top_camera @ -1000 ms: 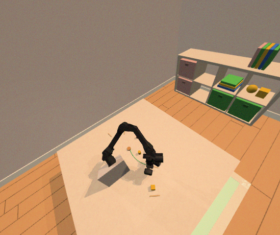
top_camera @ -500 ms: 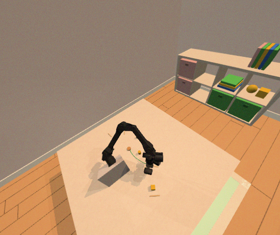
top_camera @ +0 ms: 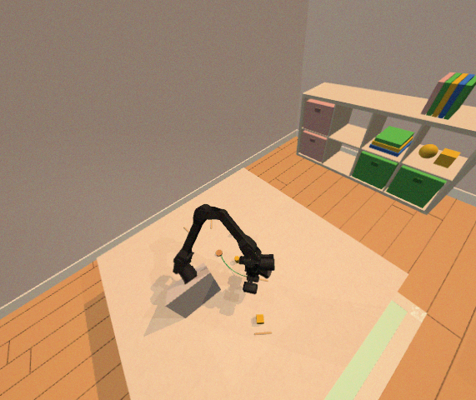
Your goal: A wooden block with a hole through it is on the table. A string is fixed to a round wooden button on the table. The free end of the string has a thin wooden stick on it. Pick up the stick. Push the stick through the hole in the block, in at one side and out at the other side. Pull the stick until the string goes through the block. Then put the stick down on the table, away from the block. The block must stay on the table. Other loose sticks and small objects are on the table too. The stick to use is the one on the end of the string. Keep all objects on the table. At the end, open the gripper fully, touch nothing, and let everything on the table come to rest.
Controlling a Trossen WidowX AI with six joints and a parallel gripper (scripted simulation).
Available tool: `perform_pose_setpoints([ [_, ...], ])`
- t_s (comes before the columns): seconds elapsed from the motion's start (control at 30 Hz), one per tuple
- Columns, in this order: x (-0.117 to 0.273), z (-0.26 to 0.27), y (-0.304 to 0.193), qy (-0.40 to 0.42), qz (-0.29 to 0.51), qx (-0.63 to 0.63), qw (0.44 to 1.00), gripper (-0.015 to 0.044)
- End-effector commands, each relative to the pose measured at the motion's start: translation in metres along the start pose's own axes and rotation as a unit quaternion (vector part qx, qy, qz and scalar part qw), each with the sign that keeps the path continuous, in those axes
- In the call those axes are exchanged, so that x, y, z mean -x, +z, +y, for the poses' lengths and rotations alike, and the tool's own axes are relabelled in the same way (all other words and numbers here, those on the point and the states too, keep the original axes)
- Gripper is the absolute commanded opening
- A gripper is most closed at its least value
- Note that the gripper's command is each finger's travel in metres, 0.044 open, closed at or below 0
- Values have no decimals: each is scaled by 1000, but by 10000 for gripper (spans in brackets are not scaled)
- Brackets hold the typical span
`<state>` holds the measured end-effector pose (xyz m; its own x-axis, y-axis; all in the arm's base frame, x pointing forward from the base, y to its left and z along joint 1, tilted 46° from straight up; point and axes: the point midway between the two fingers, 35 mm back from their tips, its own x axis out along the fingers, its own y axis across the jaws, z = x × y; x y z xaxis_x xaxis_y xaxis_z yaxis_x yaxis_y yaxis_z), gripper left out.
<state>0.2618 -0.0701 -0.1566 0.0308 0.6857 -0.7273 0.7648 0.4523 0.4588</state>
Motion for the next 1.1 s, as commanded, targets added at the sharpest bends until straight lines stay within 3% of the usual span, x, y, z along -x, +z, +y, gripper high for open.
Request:
perform_pose_setpoints([
  [0.0,4,0,-5,-3,-5,-4,1000,0],
  [1.07,38,13,-28,-6,-62,-2,998,0],
])
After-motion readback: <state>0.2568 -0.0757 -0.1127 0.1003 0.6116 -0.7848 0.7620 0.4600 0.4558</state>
